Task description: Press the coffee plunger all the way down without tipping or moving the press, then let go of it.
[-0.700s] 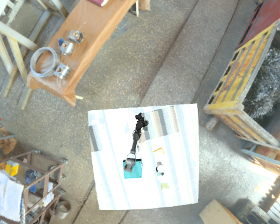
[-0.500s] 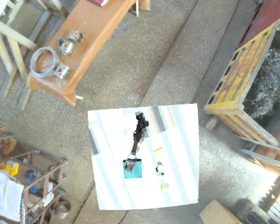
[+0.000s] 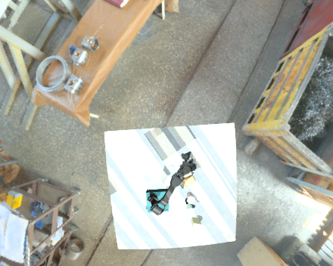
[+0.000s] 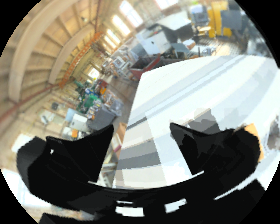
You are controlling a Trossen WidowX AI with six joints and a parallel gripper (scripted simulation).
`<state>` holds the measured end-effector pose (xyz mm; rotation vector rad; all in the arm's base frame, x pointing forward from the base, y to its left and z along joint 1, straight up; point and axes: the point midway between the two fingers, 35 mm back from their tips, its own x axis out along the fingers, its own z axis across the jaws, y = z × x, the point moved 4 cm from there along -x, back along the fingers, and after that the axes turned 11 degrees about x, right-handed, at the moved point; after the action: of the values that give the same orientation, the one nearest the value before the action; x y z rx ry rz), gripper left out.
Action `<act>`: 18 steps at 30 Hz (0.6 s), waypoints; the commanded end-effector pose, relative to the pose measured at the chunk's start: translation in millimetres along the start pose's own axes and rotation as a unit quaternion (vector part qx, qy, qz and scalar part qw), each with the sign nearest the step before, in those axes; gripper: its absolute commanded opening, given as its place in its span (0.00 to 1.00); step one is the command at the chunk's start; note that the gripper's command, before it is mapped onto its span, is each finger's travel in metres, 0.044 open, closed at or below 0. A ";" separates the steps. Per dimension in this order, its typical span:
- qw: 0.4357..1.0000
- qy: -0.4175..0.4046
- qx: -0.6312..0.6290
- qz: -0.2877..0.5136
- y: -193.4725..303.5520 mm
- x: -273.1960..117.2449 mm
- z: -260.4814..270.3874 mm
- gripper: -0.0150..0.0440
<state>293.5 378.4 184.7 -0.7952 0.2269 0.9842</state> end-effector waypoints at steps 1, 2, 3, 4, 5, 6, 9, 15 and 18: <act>0.998 0.036 -0.029 -0.034 -49.0 -35.8 -30.8 1.00; 0.997 0.045 -0.035 -0.045 -61.7 -46.4 -37.8 1.00; 0.997 0.046 -0.048 -0.048 -68.4 -55.8 -42.1 1.00; 0.995 0.055 -0.053 -0.059 -79.8 -66.9 -49.3 1.00; 0.994 0.064 -0.058 -0.069 -90.6 -78.6 -56.5 1.00; 0.992 0.074 -0.063 -0.079 -100.6 -90.5 -63.9 1.00; 0.985 0.107 -0.078 -0.109 -126.6 -129.5 -86.7 1.00; 0.964 0.181 -0.108 -0.161 -155.6 -212.7 -130.8 1.00; 0.950 0.222 -0.121 -0.182 -158.2 -254.4 -150.4 1.00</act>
<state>326.5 102.4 283.2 -1.1644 0.2882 0.5435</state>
